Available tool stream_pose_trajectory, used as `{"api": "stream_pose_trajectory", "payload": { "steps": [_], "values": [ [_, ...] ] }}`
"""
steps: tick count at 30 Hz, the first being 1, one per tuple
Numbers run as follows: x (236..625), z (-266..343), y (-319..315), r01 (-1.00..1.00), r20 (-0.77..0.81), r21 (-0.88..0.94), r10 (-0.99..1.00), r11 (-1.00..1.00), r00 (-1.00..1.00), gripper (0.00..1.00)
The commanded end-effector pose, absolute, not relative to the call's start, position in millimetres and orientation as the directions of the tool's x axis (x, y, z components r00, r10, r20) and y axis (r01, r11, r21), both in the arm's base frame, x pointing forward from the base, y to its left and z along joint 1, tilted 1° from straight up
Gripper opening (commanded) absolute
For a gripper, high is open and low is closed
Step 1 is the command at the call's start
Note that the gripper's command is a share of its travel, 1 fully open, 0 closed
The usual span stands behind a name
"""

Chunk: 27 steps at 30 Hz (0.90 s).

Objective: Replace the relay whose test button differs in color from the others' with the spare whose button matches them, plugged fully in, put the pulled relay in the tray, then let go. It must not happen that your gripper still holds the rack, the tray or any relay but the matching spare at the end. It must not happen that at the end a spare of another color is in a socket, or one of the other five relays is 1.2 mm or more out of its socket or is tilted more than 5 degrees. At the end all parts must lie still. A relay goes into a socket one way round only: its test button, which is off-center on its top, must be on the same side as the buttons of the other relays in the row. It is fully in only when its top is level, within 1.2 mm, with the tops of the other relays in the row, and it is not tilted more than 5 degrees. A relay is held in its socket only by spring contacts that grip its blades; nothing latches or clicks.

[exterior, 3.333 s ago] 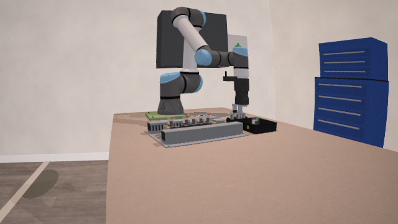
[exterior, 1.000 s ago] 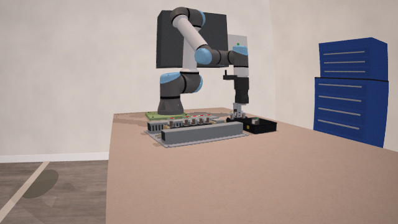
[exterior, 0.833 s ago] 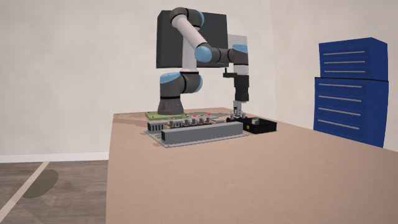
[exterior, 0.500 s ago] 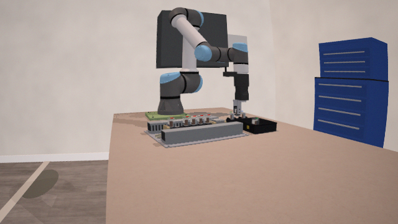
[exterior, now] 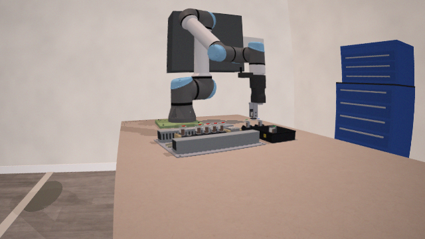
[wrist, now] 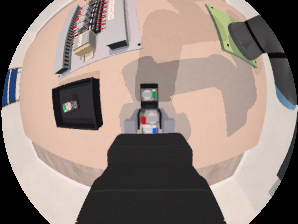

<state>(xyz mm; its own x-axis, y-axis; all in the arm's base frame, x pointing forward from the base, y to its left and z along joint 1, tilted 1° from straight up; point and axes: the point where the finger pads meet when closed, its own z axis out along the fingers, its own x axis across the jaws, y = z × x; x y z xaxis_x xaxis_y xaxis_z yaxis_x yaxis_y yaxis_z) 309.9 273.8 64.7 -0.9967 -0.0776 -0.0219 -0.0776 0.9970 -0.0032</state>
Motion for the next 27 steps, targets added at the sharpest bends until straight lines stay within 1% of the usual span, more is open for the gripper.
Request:
{"api": "stream_pose_trajectory", "payload": {
  "steps": [1, 4, 16, 21, 27],
  "values": [
    [310.1, 73.0, 274.0, -0.078, -0.023, -0.003, -0.078, 0.997, -0.997, 0.00],
    [309.7, 85.0, 274.0, -0.078, -0.023, -0.003, -0.078, 0.997, -0.997, 0.00],
    [309.7, 85.0, 274.0, -0.078, -0.023, -0.003, -0.078, 0.997, -0.997, 0.00],
    [309.0, 114.6, 274.0, -0.078, -0.023, -0.003, -0.078, 0.997, -0.997, 0.00],
    [309.0, 114.6, 274.0, -0.078, -0.023, -0.003, -0.078, 0.997, -0.997, 0.00]
  ]
}}
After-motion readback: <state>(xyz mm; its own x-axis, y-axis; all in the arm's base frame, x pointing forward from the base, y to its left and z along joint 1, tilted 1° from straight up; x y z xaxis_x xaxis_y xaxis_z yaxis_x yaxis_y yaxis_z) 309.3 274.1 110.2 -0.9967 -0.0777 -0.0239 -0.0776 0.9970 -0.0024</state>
